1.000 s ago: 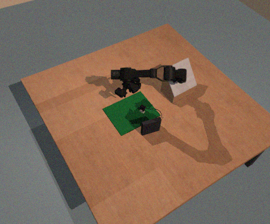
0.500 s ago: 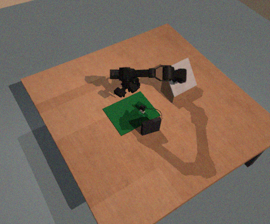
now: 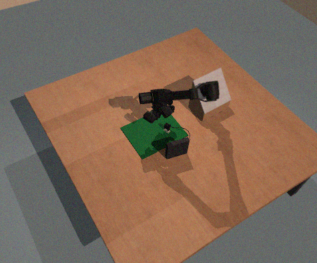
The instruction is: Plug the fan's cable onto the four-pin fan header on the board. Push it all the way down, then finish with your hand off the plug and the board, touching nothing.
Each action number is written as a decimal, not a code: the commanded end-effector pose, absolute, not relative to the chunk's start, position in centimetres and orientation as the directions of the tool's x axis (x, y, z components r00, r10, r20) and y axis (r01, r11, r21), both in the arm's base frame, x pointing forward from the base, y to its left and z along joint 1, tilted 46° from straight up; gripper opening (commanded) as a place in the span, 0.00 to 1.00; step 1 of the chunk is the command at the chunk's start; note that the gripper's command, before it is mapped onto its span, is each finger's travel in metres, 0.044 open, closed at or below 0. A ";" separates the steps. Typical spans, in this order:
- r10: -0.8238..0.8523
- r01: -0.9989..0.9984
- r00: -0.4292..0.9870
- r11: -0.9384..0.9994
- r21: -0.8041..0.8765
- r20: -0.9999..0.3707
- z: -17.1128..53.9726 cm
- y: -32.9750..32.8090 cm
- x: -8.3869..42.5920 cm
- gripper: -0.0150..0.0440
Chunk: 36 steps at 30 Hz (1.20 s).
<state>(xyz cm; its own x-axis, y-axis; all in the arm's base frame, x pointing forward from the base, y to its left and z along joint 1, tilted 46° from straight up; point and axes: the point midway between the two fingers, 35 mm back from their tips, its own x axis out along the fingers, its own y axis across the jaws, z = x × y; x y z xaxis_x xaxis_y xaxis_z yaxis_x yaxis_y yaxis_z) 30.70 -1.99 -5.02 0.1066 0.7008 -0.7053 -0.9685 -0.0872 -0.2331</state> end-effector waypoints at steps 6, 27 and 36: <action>0.715 -0.969 0.103 -0.086 -0.233 -0.692 -1.5 3.6 27.9 0.25; 0.715 -0.969 0.103 -0.086 -0.233 -0.692 -1.8 3.9 28.0 0.25; 0.715 -0.969 0.103 -0.086 -0.233 -0.692 -1.9 4.1 28.0 0.25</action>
<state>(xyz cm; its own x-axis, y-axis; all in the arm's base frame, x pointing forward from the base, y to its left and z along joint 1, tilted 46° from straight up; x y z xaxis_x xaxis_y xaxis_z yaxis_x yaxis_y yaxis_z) 28.01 3.90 -1.89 0.1036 0.7110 -0.6956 -0.9679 -0.0889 -0.2350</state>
